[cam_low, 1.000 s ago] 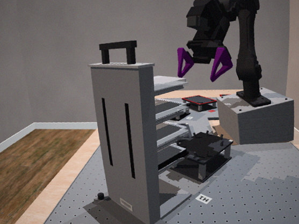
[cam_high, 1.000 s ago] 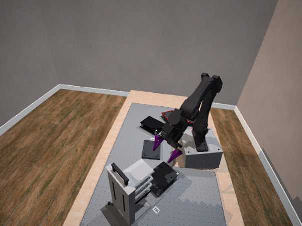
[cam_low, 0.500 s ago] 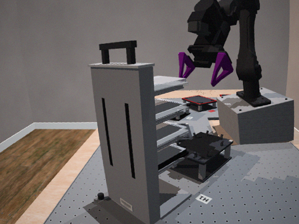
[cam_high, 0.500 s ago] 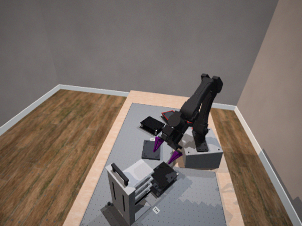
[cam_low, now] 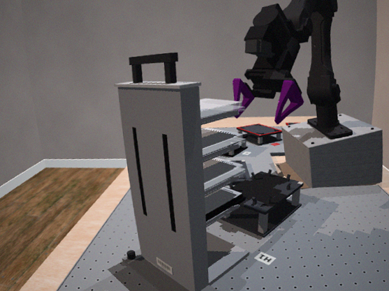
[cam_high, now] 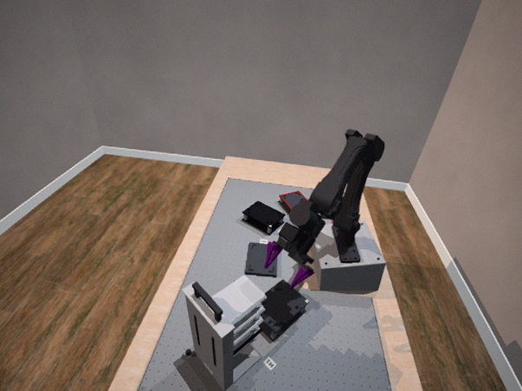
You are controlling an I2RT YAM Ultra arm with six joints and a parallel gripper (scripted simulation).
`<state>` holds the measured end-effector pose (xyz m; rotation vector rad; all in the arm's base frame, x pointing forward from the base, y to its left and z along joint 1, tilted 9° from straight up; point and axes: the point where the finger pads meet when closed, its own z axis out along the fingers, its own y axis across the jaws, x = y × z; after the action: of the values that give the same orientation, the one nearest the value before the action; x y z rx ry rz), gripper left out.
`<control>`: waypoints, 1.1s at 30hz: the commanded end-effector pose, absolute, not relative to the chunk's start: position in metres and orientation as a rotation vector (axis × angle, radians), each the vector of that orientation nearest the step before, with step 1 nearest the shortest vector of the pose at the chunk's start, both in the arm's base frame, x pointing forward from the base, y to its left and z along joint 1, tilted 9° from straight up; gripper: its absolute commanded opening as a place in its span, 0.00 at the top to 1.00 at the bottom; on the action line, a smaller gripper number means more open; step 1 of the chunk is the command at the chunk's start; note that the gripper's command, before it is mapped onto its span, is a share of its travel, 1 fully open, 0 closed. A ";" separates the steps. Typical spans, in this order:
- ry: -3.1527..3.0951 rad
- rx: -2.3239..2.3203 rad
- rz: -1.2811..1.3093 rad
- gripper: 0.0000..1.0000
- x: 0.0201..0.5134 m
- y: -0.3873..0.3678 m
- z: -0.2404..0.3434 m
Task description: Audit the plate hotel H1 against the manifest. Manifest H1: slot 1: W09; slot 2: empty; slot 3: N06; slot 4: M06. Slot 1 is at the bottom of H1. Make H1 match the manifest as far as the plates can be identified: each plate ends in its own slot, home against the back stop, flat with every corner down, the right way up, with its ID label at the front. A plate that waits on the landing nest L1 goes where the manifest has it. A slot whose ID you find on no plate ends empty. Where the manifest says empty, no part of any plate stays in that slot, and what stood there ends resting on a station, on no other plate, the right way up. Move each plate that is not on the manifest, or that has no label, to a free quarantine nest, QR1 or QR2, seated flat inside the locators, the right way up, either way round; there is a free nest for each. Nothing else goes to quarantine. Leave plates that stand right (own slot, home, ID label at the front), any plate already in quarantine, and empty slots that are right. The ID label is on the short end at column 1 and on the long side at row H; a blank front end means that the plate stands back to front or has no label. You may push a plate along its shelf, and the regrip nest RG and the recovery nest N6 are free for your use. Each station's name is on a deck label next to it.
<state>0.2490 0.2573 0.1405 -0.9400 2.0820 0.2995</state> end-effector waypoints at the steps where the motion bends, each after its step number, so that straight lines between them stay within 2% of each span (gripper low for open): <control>1: 2.040 -0.924 0.319 0.00 0.254 0.263 0.149; 33: 2.040 -0.923 0.319 0.00 0.274 0.282 0.139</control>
<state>0.2684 0.2758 0.1263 -0.9383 2.0740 0.3039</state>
